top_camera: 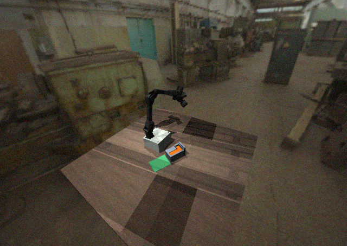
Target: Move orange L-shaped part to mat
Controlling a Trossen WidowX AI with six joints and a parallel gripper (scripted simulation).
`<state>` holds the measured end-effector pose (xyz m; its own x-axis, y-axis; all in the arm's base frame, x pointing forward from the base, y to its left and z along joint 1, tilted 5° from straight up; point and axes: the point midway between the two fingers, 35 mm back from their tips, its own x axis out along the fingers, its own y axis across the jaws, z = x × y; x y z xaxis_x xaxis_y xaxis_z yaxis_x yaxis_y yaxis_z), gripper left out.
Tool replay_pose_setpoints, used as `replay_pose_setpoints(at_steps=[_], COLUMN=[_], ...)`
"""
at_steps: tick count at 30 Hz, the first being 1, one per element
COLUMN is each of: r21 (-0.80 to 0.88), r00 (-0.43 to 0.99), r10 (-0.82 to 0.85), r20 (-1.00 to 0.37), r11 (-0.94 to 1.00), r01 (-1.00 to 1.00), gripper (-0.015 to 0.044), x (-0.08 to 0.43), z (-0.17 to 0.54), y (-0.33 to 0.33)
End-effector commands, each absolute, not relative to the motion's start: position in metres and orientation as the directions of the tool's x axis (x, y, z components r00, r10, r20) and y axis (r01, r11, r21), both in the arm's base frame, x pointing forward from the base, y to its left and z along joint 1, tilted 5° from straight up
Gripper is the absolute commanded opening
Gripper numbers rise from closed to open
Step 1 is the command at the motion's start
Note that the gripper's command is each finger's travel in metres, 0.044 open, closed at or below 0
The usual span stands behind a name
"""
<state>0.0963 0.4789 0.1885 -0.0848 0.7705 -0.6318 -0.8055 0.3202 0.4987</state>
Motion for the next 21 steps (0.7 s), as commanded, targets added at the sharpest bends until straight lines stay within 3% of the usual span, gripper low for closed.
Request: replay_pose_setpoints(at_steps=[1,11,21], r21=[0.468,0.362,0.152], r00=[0.024,0.171,0.107], r10=[0.694,0.439,0.138], r20=[-0.72,-0.882,-0.985], r11=[0.511,0.864,0.979], r01=[-0.722,-0.349,0.137], gripper=[0.018,0.018,0.018], x=[0.158,0.276,0.33], z=[0.161,0.11,0.073], y=[0.445,0.325,0.162])
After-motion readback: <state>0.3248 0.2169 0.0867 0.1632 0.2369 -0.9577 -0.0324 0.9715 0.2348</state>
